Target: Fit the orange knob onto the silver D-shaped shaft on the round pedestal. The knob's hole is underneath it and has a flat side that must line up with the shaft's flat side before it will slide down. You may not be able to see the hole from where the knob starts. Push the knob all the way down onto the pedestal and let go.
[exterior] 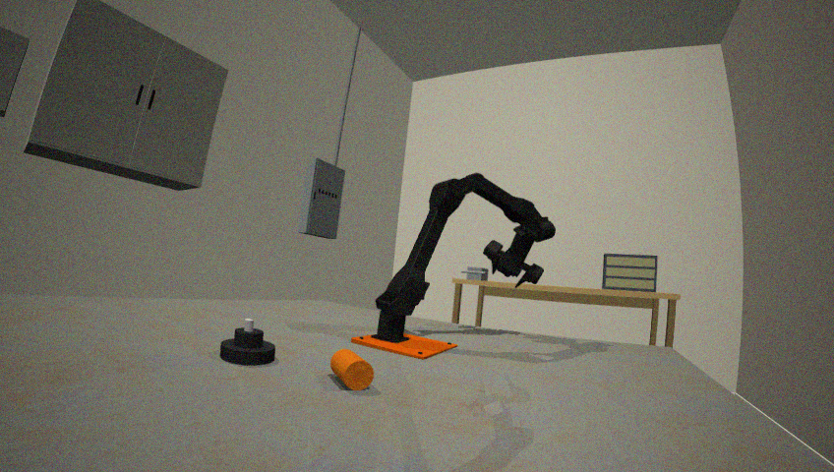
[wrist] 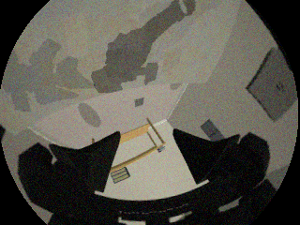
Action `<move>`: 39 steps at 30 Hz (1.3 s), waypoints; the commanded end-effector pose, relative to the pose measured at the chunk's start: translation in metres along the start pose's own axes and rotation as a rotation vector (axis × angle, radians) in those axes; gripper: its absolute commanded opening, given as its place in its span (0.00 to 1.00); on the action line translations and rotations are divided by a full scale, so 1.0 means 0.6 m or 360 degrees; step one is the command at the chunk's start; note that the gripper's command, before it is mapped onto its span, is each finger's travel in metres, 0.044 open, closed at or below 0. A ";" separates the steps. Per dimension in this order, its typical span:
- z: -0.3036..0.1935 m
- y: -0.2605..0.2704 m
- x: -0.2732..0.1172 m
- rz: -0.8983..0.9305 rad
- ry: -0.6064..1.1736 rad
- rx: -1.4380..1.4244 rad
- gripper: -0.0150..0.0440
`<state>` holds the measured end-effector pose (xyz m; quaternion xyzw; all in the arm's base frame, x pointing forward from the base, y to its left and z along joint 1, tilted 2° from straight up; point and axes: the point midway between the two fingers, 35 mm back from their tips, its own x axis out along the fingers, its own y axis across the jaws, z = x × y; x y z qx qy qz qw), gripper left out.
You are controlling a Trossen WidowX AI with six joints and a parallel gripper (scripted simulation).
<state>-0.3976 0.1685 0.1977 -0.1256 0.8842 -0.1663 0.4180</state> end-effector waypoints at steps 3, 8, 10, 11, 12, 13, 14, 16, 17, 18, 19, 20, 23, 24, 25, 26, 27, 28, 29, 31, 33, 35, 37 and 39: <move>0.016 0.044 -0.031 0.0095 0.0013 -0.0078 1.00; 0.077 0.151 -0.124 0.0351 -0.0007 -0.0282 1.00; 0.108 0.186 -0.162 0.0447 -0.0038 -0.0359 1.00; 0.124 0.203 -0.181 0.0482 -0.0021 -0.0343 1.00; 0.141 0.218 -0.199 0.0519 -0.0016 -0.0341 1.00; 0.156 0.230 -0.214 0.0554 -0.0037 -0.0368 1.00; 0.171 0.242 -0.229 0.0587 -0.0063 -0.0397 1.00; 0.203 0.262 -0.258 0.0648 -0.0118 -0.0455 1.00; 0.219 0.271 -0.272 0.0676 -0.0148 -0.0483 1.00; 0.236 0.279 -0.287 0.0701 -0.0180 -0.0511 1.00; 0.253 0.287 -0.301 0.0725 -0.0212 -0.0537 1.00; 0.271 0.293 -0.316 0.0747 -0.0246 -0.0564 1.00; 0.344 0.312 -0.370 0.0810 -0.0382 -0.0662 1.00; 0.365 0.314 -0.384 0.0821 -0.0421 -0.0688 1.00; 0.386 0.316 -0.399 0.0830 -0.0460 -0.0713 1.00; 0.408 0.317 -0.413 0.0837 -0.0500 -0.0738 1.00; 0.430 0.317 -0.427 0.0841 -0.0540 -0.0763 1.00; 0.452 0.316 -0.440 0.0842 -0.0580 -0.0787 1.00; 0.474 0.314 -0.453 0.0841 -0.0619 -0.0810 1.00; 0.517 0.307 -0.477 0.0836 -0.0696 -0.0852 1.00; 0.560 0.296 -0.500 0.0827 -0.0772 -0.0889 1.00; 0.603 0.281 -0.521 0.0807 -0.0847 -0.0925 1.00; 0.647 0.262 -0.540 0.0778 -0.0919 -0.0960 1.00; 0.690 0.239 -0.557 0.0740 -0.0987 -0.0994 1.00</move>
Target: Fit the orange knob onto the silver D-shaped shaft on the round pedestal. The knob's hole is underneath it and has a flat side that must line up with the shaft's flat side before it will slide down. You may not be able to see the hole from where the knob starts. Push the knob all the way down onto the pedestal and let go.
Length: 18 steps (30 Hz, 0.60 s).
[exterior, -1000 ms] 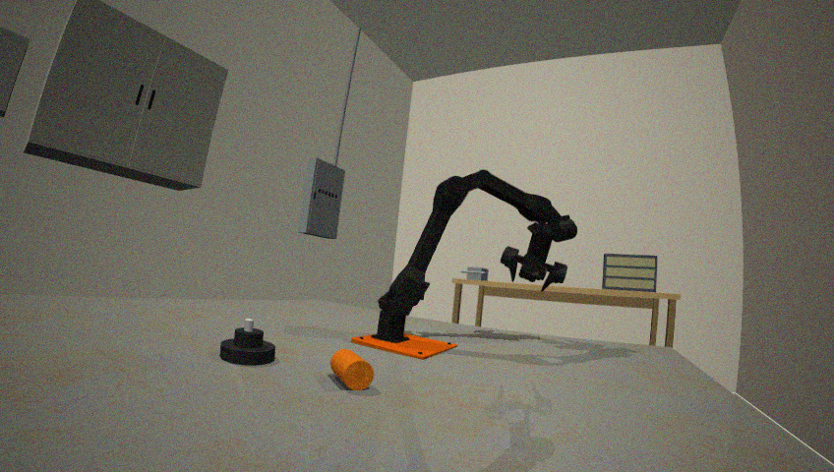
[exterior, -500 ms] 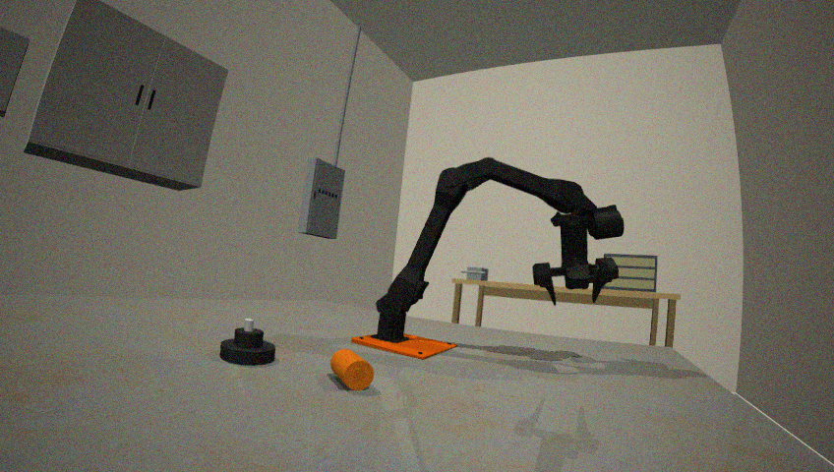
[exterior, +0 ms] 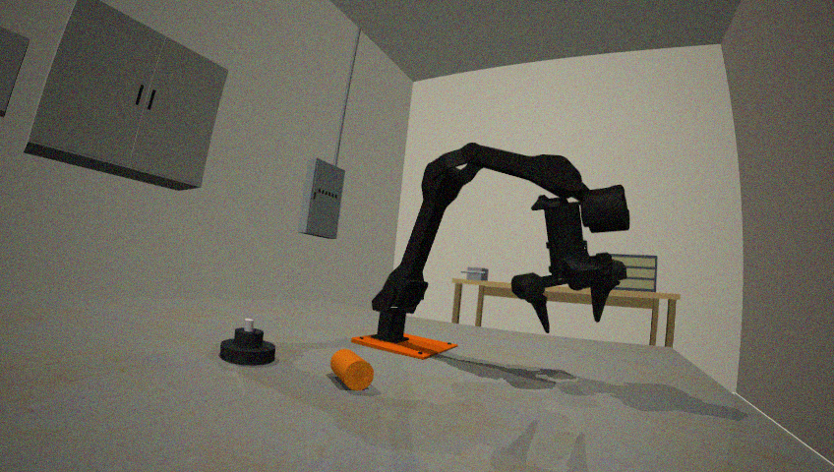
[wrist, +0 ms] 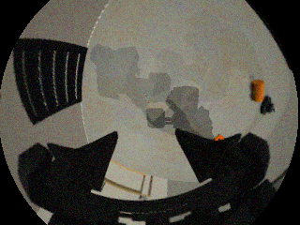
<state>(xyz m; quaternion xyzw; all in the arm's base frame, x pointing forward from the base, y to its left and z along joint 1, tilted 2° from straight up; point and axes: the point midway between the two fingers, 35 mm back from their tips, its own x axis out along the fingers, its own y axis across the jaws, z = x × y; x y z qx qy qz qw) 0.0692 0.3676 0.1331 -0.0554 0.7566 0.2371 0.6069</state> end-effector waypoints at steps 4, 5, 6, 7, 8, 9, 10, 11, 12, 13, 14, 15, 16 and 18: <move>0.105 -0.137 -0.043 -0.0136 -0.0146 -0.0132 1.00; 0.113 -0.151 -0.047 -0.0152 -0.0154 -0.0148 1.00; 0.122 -0.169 -0.053 -0.0174 -0.0163 -0.0167 1.00; 0.132 -0.190 -0.059 -0.0199 -0.0172 -0.0189 1.00; 0.141 -0.212 -0.066 -0.0226 -0.0179 -0.0211 1.00; 0.148 -0.231 -0.071 -0.0253 -0.0178 -0.0246 1.00; 0.154 -0.250 -0.077 -0.0281 -0.0174 -0.0284 1.00; 0.160 -0.269 -0.083 -0.0308 -0.0168 -0.0323 1.00; 0.165 -0.293 -0.090 -0.0341 -0.0158 -0.0371 1.00; 0.171 -0.324 -0.099 -0.0382 -0.0139 -0.0432 1.00; 0.175 -0.355 -0.108 -0.0422 -0.0115 -0.0494 1.00; 0.176 -0.380 -0.115 -0.0451 -0.0092 -0.0543 1.00; 0.177 -0.400 -0.120 -0.0474 -0.0071 -0.0582 1.00; 0.175 -0.439 -0.131 -0.0513 -0.0025 -0.0660 1.00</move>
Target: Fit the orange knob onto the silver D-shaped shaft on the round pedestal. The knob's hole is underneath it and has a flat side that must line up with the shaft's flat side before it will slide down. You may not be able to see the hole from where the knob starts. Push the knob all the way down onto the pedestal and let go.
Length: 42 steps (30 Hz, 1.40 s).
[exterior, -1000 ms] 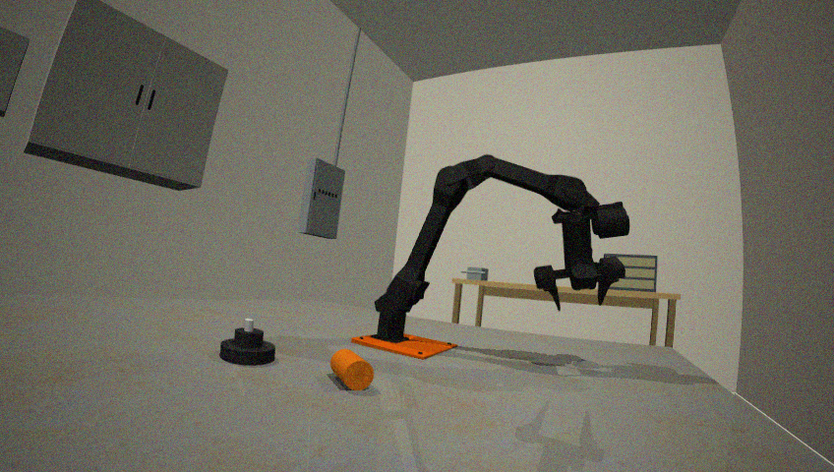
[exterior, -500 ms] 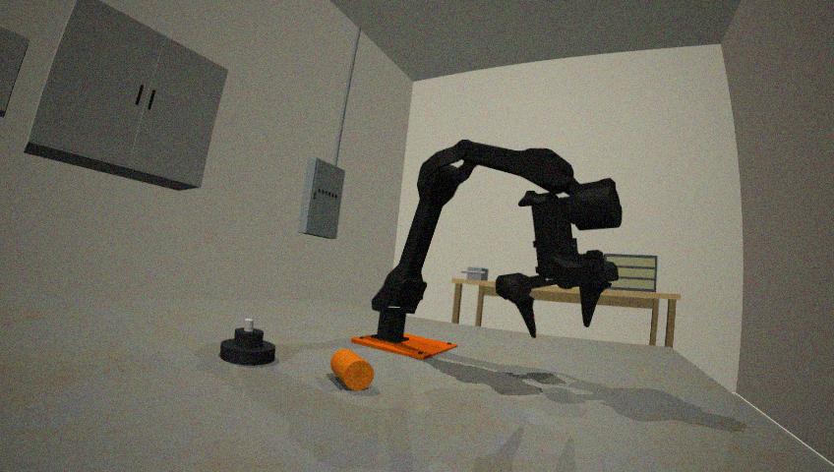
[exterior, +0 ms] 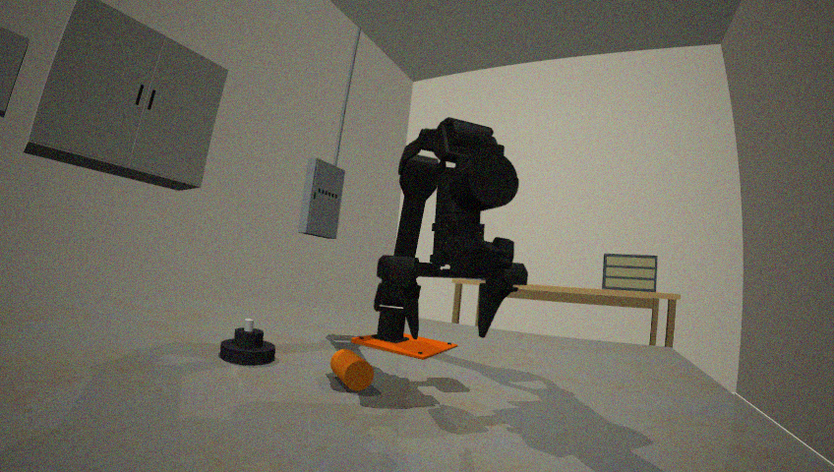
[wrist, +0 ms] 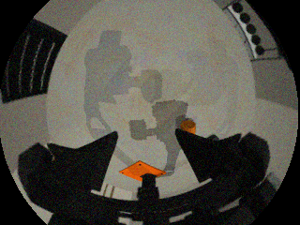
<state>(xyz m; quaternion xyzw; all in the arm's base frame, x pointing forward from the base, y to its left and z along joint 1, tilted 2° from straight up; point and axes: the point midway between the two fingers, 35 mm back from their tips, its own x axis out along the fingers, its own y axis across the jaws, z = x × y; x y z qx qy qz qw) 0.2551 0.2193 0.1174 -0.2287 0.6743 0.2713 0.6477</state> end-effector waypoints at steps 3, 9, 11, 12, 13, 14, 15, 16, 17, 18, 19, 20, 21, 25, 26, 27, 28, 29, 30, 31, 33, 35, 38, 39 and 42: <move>-0.052 -0.152 -0.005 -0.0121 0.0167 -0.0328 1.00; -0.064 -0.181 -0.007 -0.0130 0.0204 -0.0389 1.00; -0.064 -0.181 -0.007 -0.0130 0.0204 -0.0389 1.00; -0.064 -0.181 -0.007 -0.0130 0.0204 -0.0389 1.00; -0.064 -0.181 -0.007 -0.0130 0.0204 -0.0389 1.00; -0.063 -0.182 -0.005 -0.0130 0.0204 -0.0389 1.00; -0.063 -0.182 0.002 -0.0130 0.0204 -0.0389 1.00; -0.062 -0.183 0.013 -0.0130 0.0204 -0.0389 1.00; -0.062 -0.184 0.024 -0.0130 0.0204 -0.0389 1.00; -0.061 -0.184 0.031 -0.0130 0.0204 -0.0389 1.00; -0.061 -0.184 0.033 -0.0130 0.0204 -0.0389 1.00; -0.061 -0.184 0.033 -0.0130 0.0204 -0.0389 1.00; -0.061 -0.184 0.033 -0.0130 0.0204 -0.0389 1.00; -0.061 -0.185 0.040 -0.0130 0.0205 -0.0389 1.00; -0.061 -0.185 0.042 -0.0130 0.0206 -0.0389 1.00; -0.060 -0.185 0.045 -0.0130 0.0206 -0.0389 1.00; -0.060 -0.185 0.048 -0.0130 0.0206 -0.0389 1.00; -0.060 -0.186 0.051 -0.0130 0.0207 -0.0389 1.00; -0.060 -0.186 0.053 -0.0130 0.0207 -0.0389 1.00; -0.060 -0.186 0.056 -0.0130 0.0207 -0.0389 1.00; -0.059 -0.187 0.061 -0.0130 0.0207 -0.0389 1.00; -0.059 -0.187 0.067 -0.0130 0.0207 -0.0389 1.00; -0.058 -0.188 0.075 -0.0130 0.0206 -0.0389 1.00; -0.058 -0.188 0.078 -0.0130 0.0206 -0.0389 1.00; -0.057 -0.189 0.086 -0.0130 0.0205 -0.0389 1.00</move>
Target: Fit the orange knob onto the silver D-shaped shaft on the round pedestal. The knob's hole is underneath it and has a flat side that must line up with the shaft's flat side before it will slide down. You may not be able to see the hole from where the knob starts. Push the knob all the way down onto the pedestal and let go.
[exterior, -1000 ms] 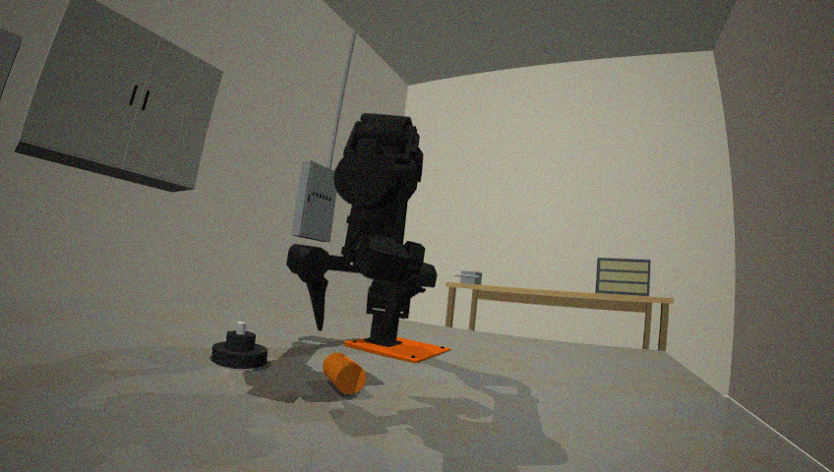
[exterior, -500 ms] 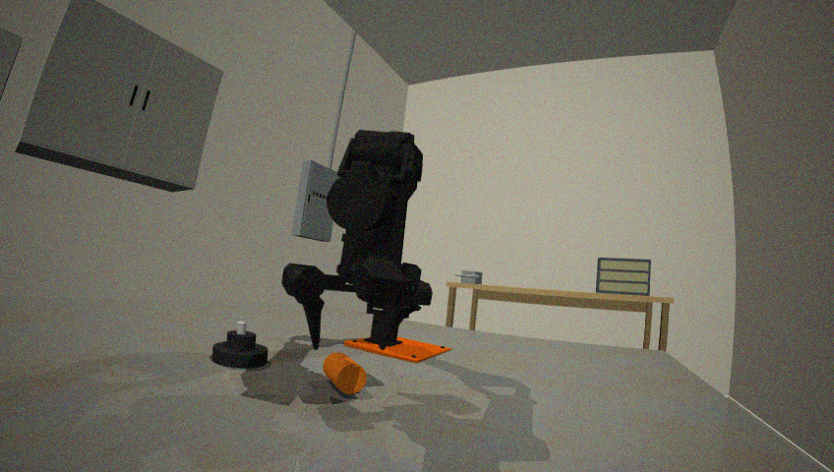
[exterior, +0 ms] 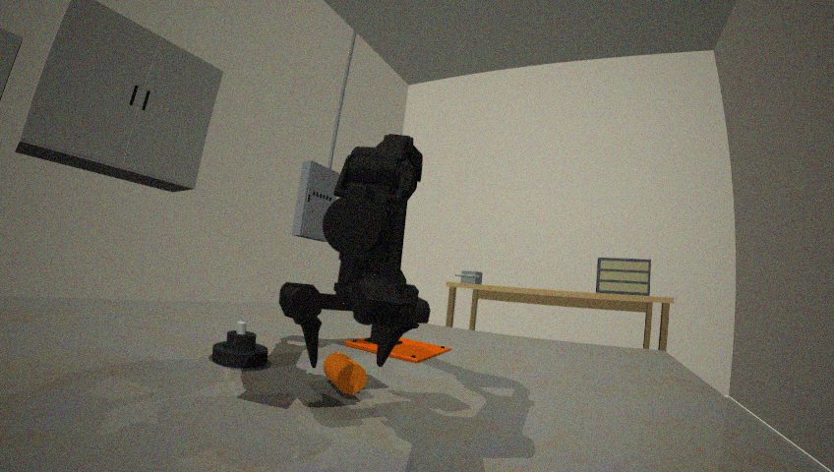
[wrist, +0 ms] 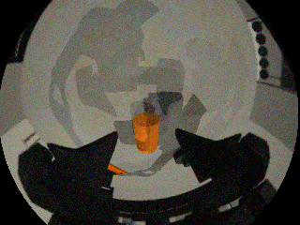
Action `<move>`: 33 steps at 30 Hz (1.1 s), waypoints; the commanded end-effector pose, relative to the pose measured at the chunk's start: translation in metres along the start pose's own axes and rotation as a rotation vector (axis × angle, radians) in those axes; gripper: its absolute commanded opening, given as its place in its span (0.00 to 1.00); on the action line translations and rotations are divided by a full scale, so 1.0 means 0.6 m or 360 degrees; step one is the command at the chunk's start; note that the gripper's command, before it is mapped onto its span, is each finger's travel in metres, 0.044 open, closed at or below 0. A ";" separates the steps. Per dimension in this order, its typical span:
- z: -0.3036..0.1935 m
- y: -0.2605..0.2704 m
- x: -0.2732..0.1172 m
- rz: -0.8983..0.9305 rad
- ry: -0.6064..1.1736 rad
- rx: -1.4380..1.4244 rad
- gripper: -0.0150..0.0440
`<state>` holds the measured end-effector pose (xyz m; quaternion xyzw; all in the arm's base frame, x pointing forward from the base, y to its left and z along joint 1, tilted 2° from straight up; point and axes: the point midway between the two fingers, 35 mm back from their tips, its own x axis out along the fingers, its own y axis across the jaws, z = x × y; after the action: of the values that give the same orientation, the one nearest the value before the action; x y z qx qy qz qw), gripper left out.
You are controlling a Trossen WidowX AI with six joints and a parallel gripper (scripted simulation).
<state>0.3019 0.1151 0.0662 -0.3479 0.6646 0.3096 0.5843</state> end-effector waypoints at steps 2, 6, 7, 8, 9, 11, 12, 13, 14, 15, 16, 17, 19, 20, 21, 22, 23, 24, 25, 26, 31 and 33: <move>0.000 0.000 0.018 0.0001 0.0013 -0.0006 1.00; 0.002 0.000 0.029 0.0001 0.0012 -0.0006 1.00; 0.002 0.000 0.031 0.0001 0.0012 -0.0006 1.00; 0.002 0.000 0.034 0.0001 0.0012 -0.0006 1.00; 0.002 0.000 0.035 0.0001 0.0012 -0.0006 1.00; 0.002 0.000 0.035 0.0001 0.0012 -0.0006 0.96; 0.002 0.000 0.035 0.0001 0.0012 -0.0006 0.91; 0.002 0.000 0.035 0.0001 0.0012 -0.0006 0.87; 0.002 0.000 0.035 0.0001 0.0012 -0.0006 0.82; 0.002 0.000 0.035 0.0001 0.0012 -0.0006 0.78; 0.002 0.000 0.035 0.0001 0.0012 -0.0006 0.73; 0.002 0.000 0.035 0.0001 0.0012 -0.0006 0.69; 0.002 0.000 0.035 0.0001 0.0012 -0.0006 0.66; 0.002 0.000 0.035 0.0001 0.0012 -0.0006 0.66; 0.002 0.000 0.035 0.0001 0.0012 -0.0006 0.66; 0.002 0.000 0.035 0.0001 0.0012 -0.0006 0.66; 0.002 0.000 0.035 0.0001 0.0012 -0.0006 0.66; 0.002 0.000 0.035 0.0001 0.0012 -0.0006 0.66; 0.002 0.000 0.035 0.0001 0.0012 -0.0006 0.66; 0.002 0.000 0.035 0.0001 0.0012 -0.0006 0.66; 0.002 0.000 0.035 0.0001 0.0012 -0.0006 0.62; 0.002 0.000 0.035 0.0001 0.0012 -0.0006 0.59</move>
<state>0.3008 0.1146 0.0455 -0.3478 0.6668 0.3099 0.5818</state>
